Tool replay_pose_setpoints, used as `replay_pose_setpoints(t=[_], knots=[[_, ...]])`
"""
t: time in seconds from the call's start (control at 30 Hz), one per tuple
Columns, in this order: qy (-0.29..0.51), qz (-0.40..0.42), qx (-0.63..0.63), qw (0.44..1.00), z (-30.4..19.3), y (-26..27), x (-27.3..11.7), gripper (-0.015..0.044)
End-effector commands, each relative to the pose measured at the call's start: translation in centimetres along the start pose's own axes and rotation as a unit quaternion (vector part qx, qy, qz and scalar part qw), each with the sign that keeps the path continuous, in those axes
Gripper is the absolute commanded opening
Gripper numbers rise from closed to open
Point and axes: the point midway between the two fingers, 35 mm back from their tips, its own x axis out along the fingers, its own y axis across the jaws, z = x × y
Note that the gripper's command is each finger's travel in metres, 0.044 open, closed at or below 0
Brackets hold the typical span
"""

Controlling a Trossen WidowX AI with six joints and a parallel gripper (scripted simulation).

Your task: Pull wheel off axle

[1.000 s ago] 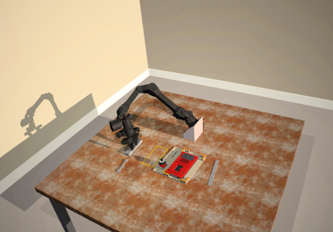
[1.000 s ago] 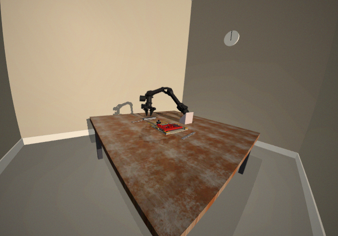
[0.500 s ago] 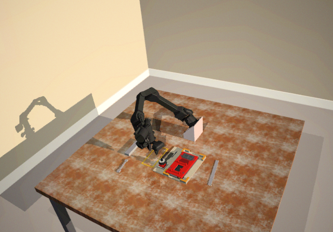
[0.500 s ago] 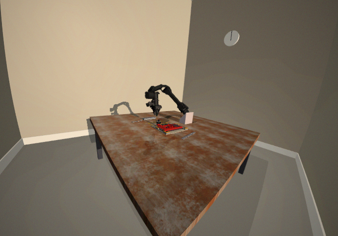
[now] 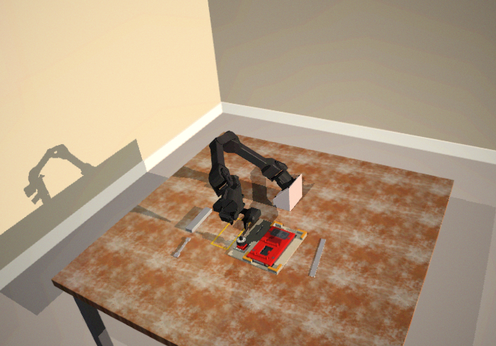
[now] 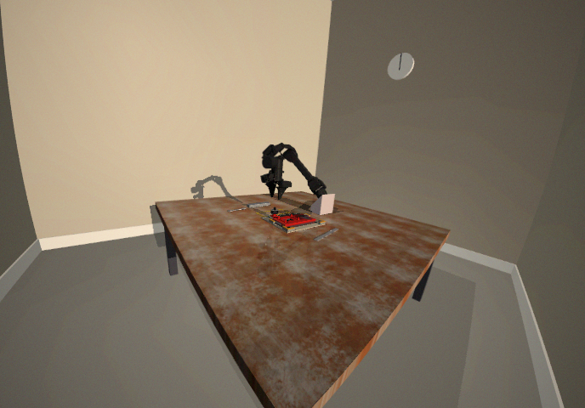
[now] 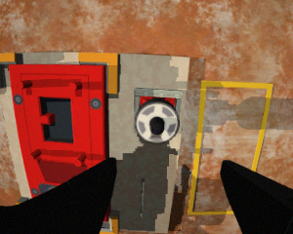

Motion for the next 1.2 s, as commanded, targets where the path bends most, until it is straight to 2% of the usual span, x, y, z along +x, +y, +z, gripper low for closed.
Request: replay_pose_setpoints(t=[0.0, 0.23, 0.63, 0.97, 1.1, 1.17], knots=[[-0.004, -0.004, -0.006, 1.000, 0.4, 0.6, -0.2, 0.0300], [-0.004, -0.003, -0.006, 1.000, 0.5, 0.6, 0.4, 0.0300], [-0.004, -0.005, -0.006, 1.000, 0.6, 0.5, 7.1, 0.0300], [-0.004, -0.005, -0.006, 1.000, 0.6, 0.5, 7.2, 0.0300], [-0.006, -0.001, -0.002, 1.000, 0.8, 0.6, 6.9, 0.0195], [-0.006, -0.001, -0.002, 1.000, 0.8, 0.6, 6.9, 0.0182]])
